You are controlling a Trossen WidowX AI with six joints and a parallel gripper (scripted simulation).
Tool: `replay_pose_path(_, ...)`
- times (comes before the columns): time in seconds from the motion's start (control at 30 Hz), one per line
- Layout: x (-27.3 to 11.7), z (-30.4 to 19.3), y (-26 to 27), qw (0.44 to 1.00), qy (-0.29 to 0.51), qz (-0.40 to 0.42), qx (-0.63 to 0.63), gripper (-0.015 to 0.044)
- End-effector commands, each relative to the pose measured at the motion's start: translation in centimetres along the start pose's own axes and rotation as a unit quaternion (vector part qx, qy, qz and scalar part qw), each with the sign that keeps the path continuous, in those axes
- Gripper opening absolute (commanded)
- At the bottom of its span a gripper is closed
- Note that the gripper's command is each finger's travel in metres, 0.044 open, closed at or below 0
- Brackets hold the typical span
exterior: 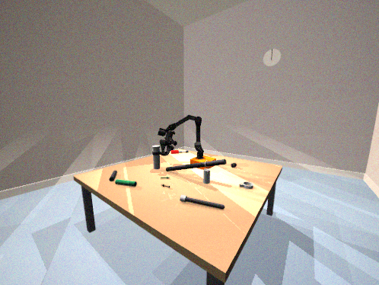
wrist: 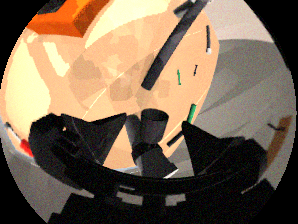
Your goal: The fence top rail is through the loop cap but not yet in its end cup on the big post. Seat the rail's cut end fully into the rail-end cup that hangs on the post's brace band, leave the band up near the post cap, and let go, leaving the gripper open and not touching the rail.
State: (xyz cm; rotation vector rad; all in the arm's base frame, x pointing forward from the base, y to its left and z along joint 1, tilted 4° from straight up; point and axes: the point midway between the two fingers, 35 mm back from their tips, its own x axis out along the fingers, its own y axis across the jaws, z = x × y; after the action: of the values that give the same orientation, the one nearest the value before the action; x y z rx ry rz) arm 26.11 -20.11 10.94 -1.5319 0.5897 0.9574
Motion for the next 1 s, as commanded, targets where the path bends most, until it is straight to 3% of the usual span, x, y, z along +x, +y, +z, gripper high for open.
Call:
replay_pose_path(0.0,0.9,0.1,0.1,1.000,-0.001,0.002,0.002,0.0440)
replay_pose_path(0.57,3.2,0.3,0.1,1.000,-0.001,0.001,0.002,0.0440)
replay_pose_path(0.97,3.2,0.3,0.1,1.000,-0.001,0.001,0.002,0.0125)
